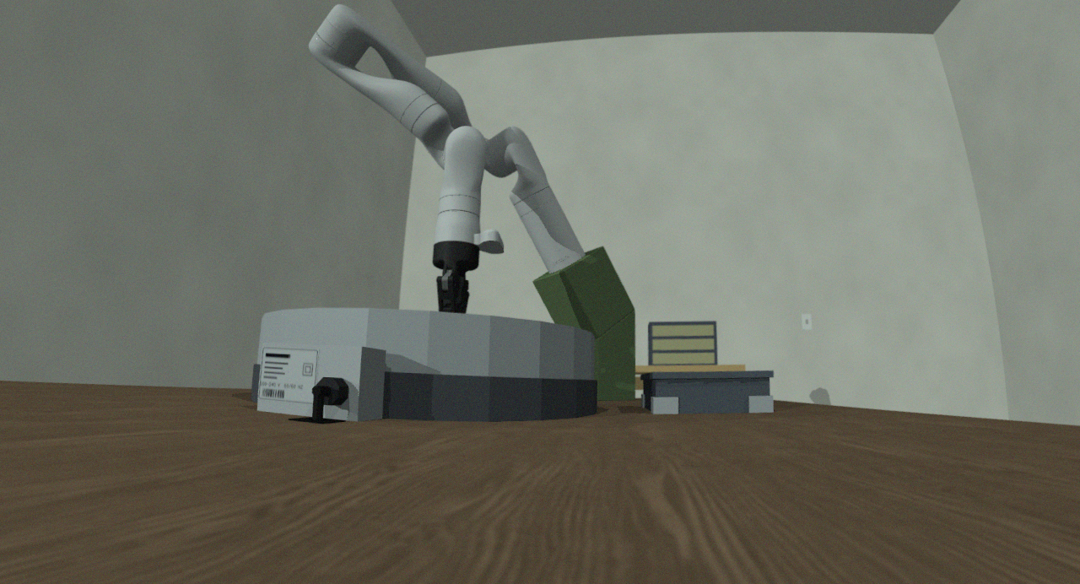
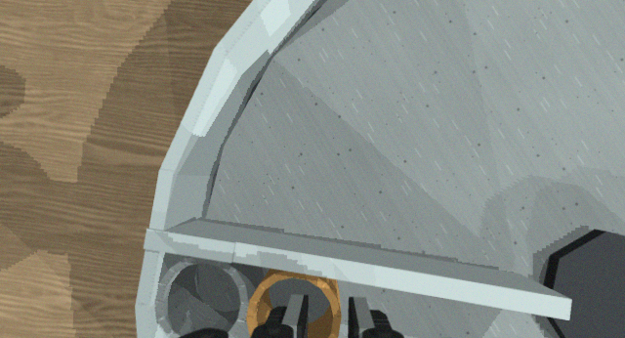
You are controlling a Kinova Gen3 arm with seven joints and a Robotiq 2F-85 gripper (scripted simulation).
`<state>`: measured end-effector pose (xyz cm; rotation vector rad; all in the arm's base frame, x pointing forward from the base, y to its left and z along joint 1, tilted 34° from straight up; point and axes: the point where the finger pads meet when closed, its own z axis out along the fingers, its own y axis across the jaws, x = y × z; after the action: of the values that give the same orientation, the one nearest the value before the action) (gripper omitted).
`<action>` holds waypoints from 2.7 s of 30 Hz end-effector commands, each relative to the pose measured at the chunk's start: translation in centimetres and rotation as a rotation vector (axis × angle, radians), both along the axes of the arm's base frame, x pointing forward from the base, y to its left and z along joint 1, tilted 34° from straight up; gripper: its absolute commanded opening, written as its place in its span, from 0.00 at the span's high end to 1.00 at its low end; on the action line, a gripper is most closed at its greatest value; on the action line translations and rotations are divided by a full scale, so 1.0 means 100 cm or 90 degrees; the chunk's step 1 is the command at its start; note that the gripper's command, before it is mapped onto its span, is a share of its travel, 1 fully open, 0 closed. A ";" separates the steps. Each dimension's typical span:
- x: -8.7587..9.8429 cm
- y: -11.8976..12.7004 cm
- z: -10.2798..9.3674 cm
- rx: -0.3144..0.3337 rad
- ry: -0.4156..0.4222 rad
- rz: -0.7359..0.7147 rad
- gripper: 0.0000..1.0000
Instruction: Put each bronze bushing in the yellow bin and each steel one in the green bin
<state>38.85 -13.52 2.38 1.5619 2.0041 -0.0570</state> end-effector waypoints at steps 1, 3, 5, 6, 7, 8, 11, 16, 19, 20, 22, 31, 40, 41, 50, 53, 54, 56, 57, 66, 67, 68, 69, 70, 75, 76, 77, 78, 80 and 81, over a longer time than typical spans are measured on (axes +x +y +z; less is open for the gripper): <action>0.001 -0.001 -0.003 0.001 0.001 -0.001 0.82; 0.002 -0.002 -0.006 0.001 0.001 -0.001 0.82; 0.002 -0.002 -0.006 0.001 0.001 -0.001 0.82; 0.002 -0.002 -0.006 0.001 0.001 -0.001 0.82; 0.002 -0.003 -0.007 0.001 0.001 -0.001 0.82; 0.003 -0.003 -0.008 0.001 0.001 -0.001 0.82; 0.004 -0.004 -0.010 0.001 0.001 -0.001 0.82; 0.005 -0.005 -0.011 0.001 0.001 -0.001 0.82; 0.006 -0.006 -0.015 0.001 0.001 -0.001 0.82; 0.007 -0.007 -0.016 0.001 0.001 -0.001 0.82; 0.007 -0.007 -0.017 0.001 0.001 -0.001 0.82; 0.007 -0.007 -0.017 0.001 0.001 -0.001 0.82; 0.007 -0.007 -0.017 0.000 0.001 -0.001 1.00; 0.007 -0.007 -0.017 0.000 0.001 -0.001 1.00; 0.010 -0.007 -0.016 0.000 -0.002 0.001 1.00; 0.010 -0.007 -0.016 0.000 -0.002 0.001 1.00; 0.010 -0.007 -0.016 0.000 -0.002 0.001 1.00; 0.010 -0.007 -0.016 0.000 -0.002 0.001 1.00; 0.010 -0.007 -0.016 0.000 -0.002 0.001 1.00; 0.010 -0.007 -0.016 0.000 -0.002 0.001 1.00; 0.010 -0.007 -0.016 0.000 -0.002 0.001 1.00; 0.010 -0.007 -0.016 0.000 -0.002 0.001 1.00; 0.010 -0.007 -0.016 0.000 -0.002 0.001 1.00; 0.010 -0.007 -0.016 0.000 -0.002 0.001 1.00; 0.010 -0.007 -0.016 0.000 -0.002 0.001 1.00; 0.010 -0.007 -0.016 0.000 -0.002 0.001 1.00; 0.010 -0.007 -0.016 0.000 -0.002 0.001 1.00; 0.010 -0.007 -0.016 0.000 -0.002 0.001 1.00; 0.010 -0.007 -0.016 0.000 -0.002 0.001 1.00; 0.010 -0.007 -0.016 0.000 -0.002 0.001 1.00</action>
<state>39.82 -14.19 0.79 1.5608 2.0029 -0.0543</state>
